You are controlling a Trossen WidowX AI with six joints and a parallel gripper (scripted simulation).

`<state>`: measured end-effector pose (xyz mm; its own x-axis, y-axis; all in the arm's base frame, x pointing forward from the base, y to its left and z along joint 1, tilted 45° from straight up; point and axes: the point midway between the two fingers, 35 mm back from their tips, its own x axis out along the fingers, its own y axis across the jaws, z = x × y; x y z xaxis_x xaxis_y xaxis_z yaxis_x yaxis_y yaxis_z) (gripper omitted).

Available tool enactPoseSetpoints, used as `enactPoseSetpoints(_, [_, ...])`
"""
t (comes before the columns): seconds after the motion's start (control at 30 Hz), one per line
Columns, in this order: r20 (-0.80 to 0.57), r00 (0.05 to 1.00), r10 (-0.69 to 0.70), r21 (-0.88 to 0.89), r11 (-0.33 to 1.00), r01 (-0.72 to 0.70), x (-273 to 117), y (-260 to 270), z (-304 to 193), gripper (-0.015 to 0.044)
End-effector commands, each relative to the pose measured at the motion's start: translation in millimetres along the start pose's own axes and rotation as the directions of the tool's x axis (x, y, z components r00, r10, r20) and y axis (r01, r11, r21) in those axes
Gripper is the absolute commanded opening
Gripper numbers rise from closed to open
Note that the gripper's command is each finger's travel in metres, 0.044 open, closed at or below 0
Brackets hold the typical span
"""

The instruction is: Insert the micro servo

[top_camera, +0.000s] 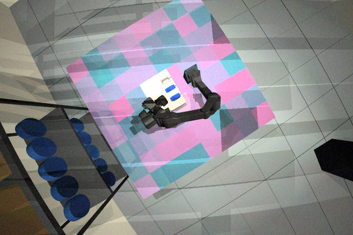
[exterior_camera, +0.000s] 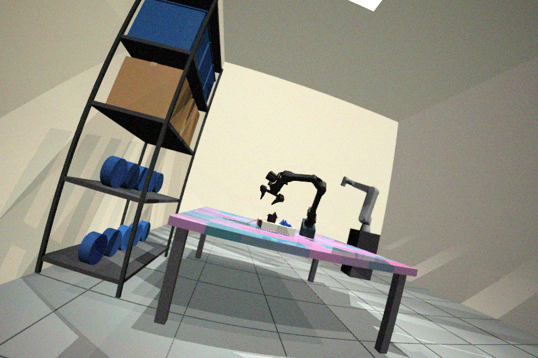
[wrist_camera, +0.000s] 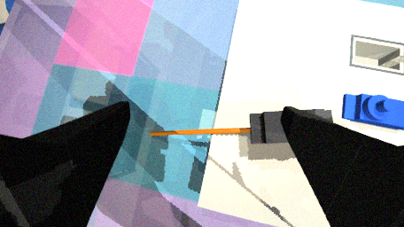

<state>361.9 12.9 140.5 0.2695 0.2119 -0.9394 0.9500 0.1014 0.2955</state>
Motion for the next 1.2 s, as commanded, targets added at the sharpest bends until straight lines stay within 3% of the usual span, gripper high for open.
enactPoseSetpoints(0.0, [-0.044,0.998,-0.037,0.106,0.994,0.041,6,-6,1,0.044])
enactPoseSetpoints(0.57, [-0.246,0.956,-0.159,0.535,0.8,0.271,22,-33,2,0.044])
enactPoseSetpoints(1.17, [-0.468,0.859,-0.205,0.794,0.329,0.511,29,-53,1,0.044])
